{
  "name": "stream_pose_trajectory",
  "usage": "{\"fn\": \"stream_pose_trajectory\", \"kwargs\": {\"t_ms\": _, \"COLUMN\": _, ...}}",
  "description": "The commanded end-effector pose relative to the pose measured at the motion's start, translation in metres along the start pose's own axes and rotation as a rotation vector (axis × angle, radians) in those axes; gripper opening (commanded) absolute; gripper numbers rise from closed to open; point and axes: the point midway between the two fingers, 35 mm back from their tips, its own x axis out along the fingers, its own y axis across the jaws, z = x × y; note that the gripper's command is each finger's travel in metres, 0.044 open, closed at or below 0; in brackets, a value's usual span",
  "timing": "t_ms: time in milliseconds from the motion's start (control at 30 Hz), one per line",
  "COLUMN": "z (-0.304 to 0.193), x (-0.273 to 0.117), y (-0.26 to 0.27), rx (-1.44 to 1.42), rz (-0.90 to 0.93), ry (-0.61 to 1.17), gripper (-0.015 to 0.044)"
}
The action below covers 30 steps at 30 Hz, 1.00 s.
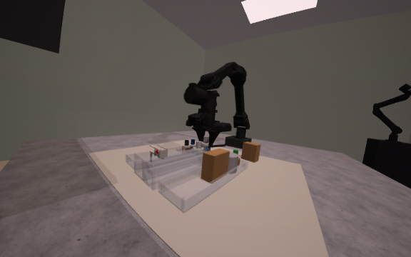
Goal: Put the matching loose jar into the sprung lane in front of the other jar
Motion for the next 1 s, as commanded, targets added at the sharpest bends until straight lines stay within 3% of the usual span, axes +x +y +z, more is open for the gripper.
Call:
{"fn": "stream_pose_trajectory", "kwargs": {"t_ms": 0, "z": 0.004, "x": 0.001, "y": 0.000, "rx": -0.004, "rz": 0.002, "ry": -0.019, "gripper": 0.0000}}
{"fn": "stream_pose_trajectory", "kwargs": {"t_ms": 967, "z": 0.003, "x": 0.011, "y": 0.000, "rx": -0.004, "rz": 0.002, "ry": -0.019, "gripper": 0.0000}}
